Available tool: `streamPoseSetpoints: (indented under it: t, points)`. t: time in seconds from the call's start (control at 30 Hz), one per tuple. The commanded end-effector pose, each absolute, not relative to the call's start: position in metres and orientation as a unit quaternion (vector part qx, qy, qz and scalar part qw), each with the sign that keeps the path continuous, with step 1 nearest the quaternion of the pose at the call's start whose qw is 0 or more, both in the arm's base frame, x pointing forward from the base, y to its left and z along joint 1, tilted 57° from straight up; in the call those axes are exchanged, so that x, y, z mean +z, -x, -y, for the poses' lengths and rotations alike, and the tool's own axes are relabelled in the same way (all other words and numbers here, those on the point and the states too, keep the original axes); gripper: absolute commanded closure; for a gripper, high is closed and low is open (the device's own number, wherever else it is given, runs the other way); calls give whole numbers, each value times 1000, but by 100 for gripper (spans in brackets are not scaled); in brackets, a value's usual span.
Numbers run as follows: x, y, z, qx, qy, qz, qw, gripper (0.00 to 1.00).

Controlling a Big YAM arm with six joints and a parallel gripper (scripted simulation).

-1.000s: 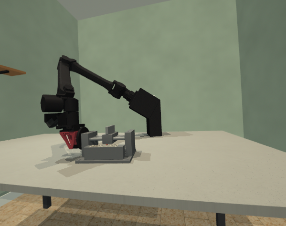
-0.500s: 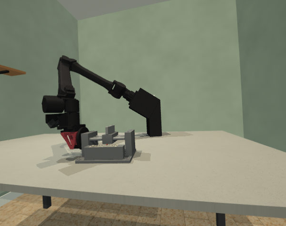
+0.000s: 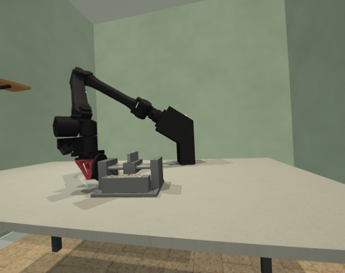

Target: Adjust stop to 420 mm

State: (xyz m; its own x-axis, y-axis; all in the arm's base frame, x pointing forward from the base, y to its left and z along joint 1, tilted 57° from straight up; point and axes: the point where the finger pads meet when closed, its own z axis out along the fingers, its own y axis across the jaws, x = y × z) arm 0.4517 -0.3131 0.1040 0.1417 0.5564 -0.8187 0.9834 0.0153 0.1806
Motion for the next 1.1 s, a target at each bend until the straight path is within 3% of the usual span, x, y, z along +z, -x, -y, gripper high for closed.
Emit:
streamPoseSetpoints:
  t: [0.0, 1.07]
  points:
    - [109, -439, 322, -281, -651, -586, 392, 94]
    - [107, -445, 310, -278, -650, -591, 389, 94]
